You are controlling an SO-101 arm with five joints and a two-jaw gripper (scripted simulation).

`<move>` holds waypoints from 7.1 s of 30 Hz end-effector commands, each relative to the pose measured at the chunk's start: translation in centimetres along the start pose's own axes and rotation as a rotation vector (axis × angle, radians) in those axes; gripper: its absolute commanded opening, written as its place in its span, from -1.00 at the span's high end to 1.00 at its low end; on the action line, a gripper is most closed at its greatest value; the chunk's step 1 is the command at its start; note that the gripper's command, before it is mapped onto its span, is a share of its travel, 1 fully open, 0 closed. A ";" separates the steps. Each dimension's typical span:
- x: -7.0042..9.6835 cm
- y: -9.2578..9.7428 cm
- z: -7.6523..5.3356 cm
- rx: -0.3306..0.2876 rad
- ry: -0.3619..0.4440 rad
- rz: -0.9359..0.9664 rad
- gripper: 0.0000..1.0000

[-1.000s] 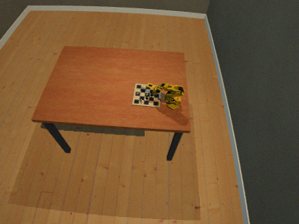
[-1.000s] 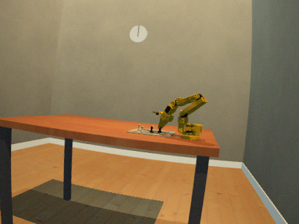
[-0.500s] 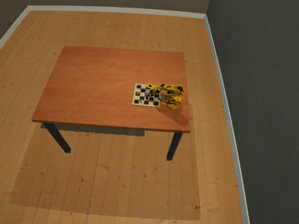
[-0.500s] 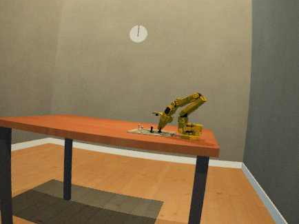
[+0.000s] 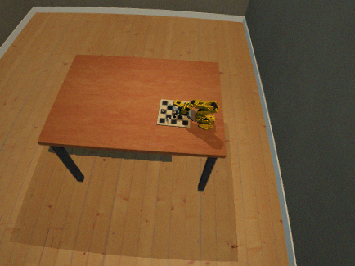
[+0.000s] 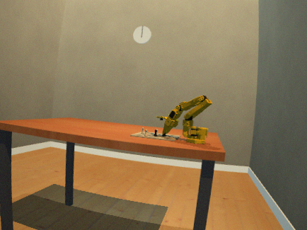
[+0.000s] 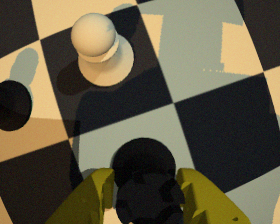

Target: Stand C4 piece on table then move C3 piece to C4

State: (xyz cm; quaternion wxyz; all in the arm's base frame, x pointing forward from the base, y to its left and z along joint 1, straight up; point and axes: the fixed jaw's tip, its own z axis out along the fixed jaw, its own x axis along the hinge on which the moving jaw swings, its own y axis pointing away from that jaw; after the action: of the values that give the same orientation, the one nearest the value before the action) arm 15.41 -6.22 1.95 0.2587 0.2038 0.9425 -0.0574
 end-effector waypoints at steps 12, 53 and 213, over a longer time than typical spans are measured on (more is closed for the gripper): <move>-0.2 0.2 -0.1 -0.005 -0.005 0.005 0.77; -0.5 -0.1 -0.3 0.003 -0.005 0.009 0.77; -3.5 15.2 -3.2 -0.360 -0.015 -0.600 1.00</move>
State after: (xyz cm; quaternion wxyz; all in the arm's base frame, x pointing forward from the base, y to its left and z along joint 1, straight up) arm 21.68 5.99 6.59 0.2797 -0.1161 0.9525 0.0317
